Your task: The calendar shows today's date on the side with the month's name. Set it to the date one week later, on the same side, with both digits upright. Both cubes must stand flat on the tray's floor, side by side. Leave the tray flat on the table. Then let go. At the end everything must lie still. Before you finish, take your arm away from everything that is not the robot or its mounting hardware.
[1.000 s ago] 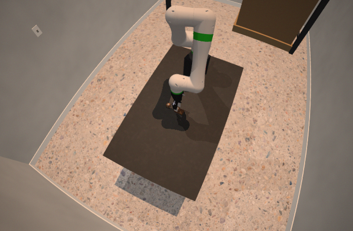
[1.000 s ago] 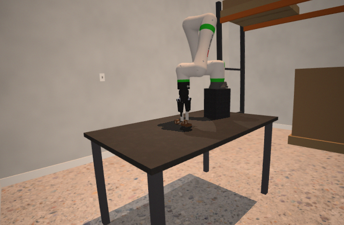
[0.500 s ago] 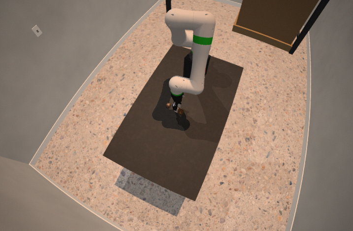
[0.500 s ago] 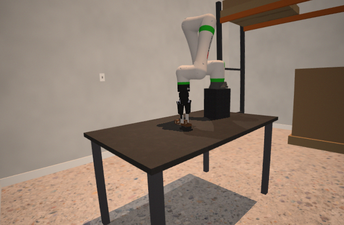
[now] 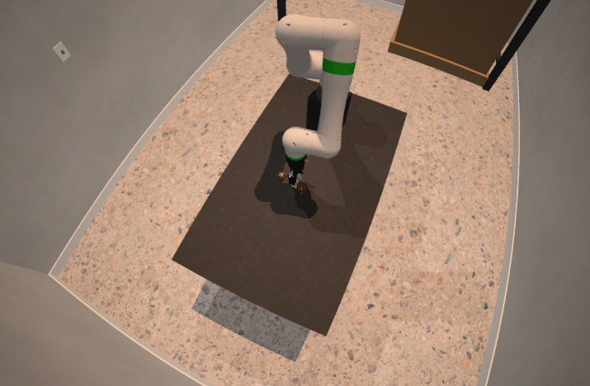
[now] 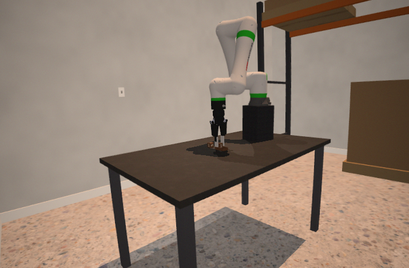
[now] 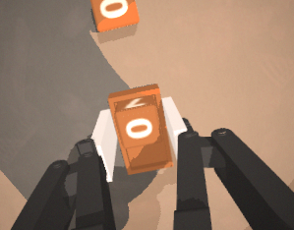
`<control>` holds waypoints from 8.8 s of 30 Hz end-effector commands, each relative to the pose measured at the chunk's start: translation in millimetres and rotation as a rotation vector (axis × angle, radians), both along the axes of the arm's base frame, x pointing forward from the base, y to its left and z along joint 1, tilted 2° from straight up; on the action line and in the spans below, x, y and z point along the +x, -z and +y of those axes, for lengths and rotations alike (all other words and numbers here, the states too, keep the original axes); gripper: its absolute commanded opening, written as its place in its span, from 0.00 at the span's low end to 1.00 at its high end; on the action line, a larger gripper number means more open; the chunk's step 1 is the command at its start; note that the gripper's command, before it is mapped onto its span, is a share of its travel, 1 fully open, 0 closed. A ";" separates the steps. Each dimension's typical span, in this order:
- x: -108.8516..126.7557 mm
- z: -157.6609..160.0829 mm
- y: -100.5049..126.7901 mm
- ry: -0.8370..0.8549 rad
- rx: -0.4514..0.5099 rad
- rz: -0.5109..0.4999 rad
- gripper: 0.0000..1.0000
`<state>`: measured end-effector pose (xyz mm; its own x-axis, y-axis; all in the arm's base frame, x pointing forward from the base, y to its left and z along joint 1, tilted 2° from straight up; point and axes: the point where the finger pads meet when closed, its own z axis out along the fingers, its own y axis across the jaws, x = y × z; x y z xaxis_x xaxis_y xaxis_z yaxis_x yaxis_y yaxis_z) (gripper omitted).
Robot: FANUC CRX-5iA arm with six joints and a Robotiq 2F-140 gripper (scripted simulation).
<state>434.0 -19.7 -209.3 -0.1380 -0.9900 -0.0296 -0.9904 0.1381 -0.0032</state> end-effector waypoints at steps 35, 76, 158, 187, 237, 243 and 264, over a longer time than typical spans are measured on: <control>0.2 -0.1 -0.1 0.000 0.000 0.000 0.17; -0.5 -2.5 -83.7 0.000 0.000 0.000 0.17; 15.6 80.7 -96.3 -2.128 -0.016 -0.062 0.17; 17.5 121.6 -94.3 -3.122 -0.023 -0.091 0.17; 17.8 126.7 -1.6 -3.140 -0.023 -0.091 0.17; 17.8 126.8 1.5 -3.140 -0.023 -0.091 0.17; 17.8 126.8 1.6 -3.140 -0.023 -0.091 0.17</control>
